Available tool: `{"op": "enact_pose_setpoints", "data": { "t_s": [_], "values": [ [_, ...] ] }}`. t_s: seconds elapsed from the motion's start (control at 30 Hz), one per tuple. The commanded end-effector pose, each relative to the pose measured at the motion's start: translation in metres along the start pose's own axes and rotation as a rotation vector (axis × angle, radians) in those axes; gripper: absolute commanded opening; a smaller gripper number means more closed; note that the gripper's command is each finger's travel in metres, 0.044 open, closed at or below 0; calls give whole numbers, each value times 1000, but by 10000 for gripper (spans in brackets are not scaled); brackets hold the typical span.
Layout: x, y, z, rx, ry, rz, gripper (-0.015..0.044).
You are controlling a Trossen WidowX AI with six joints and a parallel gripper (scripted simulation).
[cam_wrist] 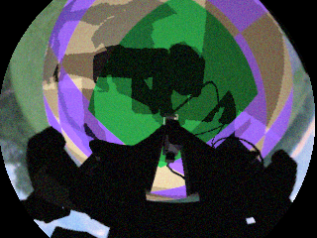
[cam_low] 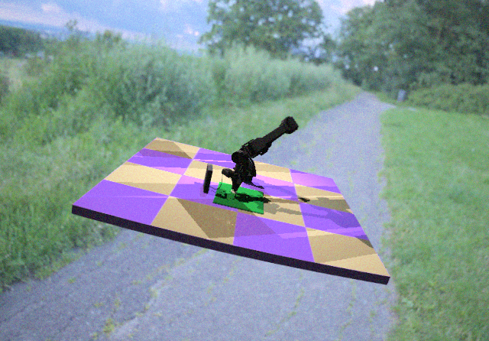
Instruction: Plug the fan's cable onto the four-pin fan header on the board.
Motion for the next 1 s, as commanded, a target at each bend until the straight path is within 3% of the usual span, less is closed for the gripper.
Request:
{"op": "enact_pose_setpoints", "data": {
  "t_s": [0.0, 0.4, 0.73, 0.83, 0.97],
  "values": [
    [0, 3, 0, 2, 4, -3, 0],
    [0, 11, 0, 2, 4, -4, 0],
    [0, 8, 0, 0, 2, -2, 260],
    [0, 5, 0, -1, 2, -2, 260],
    [-1, -44, -1, 0, 4, -2, 260]
  ]
}}
Point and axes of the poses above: the point midway between the two fingers, 35 mm back from their tips, its own y axis out along the fingers, its own z axis across the jaws, x = y × z, the point moved 3 cm from there along -y, back along the fingers, and after that the axes turned 8 degrees about -y, right-handed, at the moved point
